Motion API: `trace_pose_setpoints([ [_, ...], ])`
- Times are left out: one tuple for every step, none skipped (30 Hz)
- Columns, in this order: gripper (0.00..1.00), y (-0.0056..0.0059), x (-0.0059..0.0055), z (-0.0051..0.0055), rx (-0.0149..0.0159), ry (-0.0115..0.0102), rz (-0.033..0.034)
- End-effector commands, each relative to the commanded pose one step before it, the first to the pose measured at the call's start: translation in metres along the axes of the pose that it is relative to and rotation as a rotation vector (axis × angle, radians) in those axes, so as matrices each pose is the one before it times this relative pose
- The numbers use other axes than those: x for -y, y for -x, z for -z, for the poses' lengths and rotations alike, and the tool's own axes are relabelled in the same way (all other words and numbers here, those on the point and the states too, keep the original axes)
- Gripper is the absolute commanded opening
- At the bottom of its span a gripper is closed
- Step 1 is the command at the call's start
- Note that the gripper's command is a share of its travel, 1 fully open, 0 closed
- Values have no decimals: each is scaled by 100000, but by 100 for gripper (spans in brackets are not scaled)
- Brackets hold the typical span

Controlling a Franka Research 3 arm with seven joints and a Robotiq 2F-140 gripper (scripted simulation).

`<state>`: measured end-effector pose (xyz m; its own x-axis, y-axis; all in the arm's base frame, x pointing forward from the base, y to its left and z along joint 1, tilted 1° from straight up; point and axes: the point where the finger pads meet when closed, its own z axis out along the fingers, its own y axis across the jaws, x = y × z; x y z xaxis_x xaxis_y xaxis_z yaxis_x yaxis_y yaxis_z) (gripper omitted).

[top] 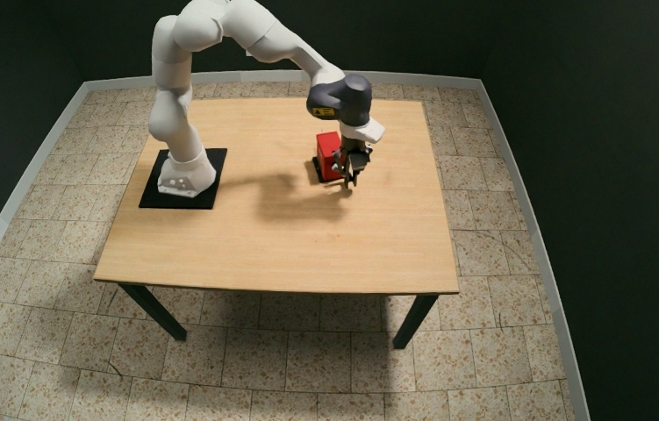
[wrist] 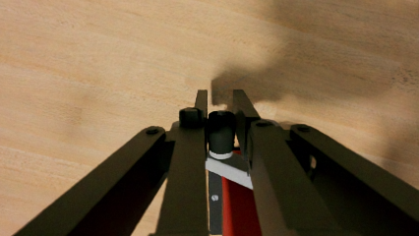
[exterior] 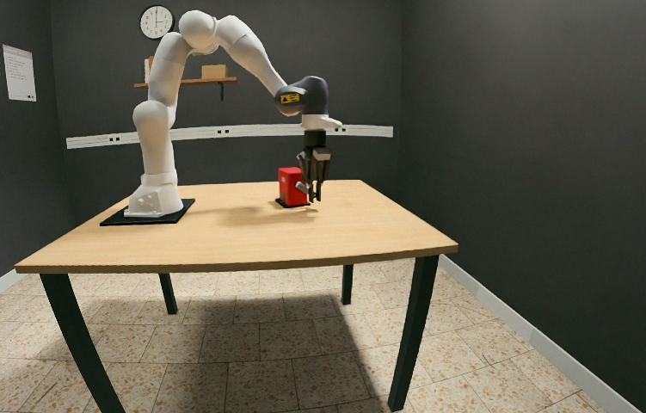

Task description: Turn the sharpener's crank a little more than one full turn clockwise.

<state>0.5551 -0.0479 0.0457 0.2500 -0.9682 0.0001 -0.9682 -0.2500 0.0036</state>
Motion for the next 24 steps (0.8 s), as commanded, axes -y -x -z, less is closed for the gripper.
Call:
trace_pose_setpoints([
  [10,-58,-633,-829,211,575,536],
  [10,0,-97,-91,0,0,0],
  [10,0,-103,-84,0,0,0],
  [10,0,-103,-84,0,0,0],
  [10,0,-104,-84,0,0,0],
  [10,0,-107,-78,0,0,0],
  [10,0,-111,-73,0,0,0],
  [10,0,0,0,0,0,0],
  [10,0,0,0,0,0,0],
  [10,0,-111,-73,0,0,0],
  [10,0,-111,-73,0,0,0],
  [10,0,-116,-64,0,0,0],
  [10,0,-118,-62,0,0,0],
  [10,0,-118,-61,0,0,0],
  [10,0,-119,-61,0,0,0],
  [10,0,-123,-49,0,0,0],
  [10,0,-123,-49,0,0,0],
  [10,0,-124,-49,0,0,0],
  [10,0,-125,-45,0,0,0],
  [10,0,-128,-37,0,0,0],
  [10,0,-128,-37,0,0,0],
  [10,0,-128,-37,0,0,0],
  [10,0,-130,-29,0,0,0],
  [10,0,-131,-24,0,0,0],
])
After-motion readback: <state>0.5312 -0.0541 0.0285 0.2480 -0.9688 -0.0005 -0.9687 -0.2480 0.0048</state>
